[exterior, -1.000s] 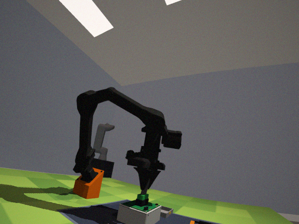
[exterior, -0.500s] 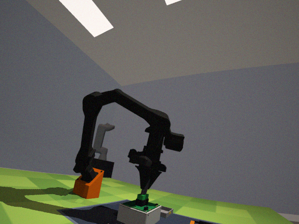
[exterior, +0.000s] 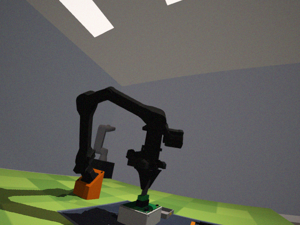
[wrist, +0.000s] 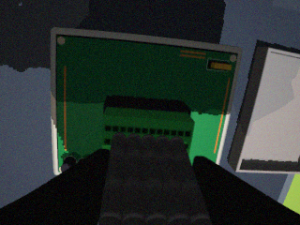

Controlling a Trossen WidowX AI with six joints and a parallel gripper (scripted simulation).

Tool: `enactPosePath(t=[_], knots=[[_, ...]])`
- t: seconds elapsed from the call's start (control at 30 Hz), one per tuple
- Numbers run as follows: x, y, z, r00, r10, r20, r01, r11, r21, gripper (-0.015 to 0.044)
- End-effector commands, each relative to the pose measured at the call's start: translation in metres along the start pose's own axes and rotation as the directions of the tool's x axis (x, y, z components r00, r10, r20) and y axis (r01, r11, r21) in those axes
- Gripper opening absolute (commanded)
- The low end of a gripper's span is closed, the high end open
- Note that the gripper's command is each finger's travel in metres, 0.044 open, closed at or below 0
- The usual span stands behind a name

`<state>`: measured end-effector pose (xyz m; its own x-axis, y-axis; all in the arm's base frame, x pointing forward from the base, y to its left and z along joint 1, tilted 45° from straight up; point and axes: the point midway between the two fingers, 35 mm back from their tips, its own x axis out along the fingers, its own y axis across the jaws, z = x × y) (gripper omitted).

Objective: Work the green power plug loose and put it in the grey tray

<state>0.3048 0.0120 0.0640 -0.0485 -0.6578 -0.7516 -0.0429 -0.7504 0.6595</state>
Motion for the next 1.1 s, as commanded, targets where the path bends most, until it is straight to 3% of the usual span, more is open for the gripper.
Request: enactPosePath(t=[0.0,0.23,0.57,0.7,1.07], knots=[[-0.016,-0.008,0.001,0.996,0.087,-0.033,-0.088,0.996,-0.010,0.0000],[-0.016,-0.017,0.001,0.982,0.185,-0.033,-0.185,0.983,-0.006,0.0000],[-0.020,0.003,0.001,0.998,-0.051,-0.031,0.051,0.999,-0.014,0.0000],[-0.022,0.006,0.001,0.996,-0.087,-0.030,0.086,0.996,-0.015,0.0000],[-0.022,-0.015,0.001,0.986,0.164,-0.033,-0.164,0.986,-0.007,0.0000]])
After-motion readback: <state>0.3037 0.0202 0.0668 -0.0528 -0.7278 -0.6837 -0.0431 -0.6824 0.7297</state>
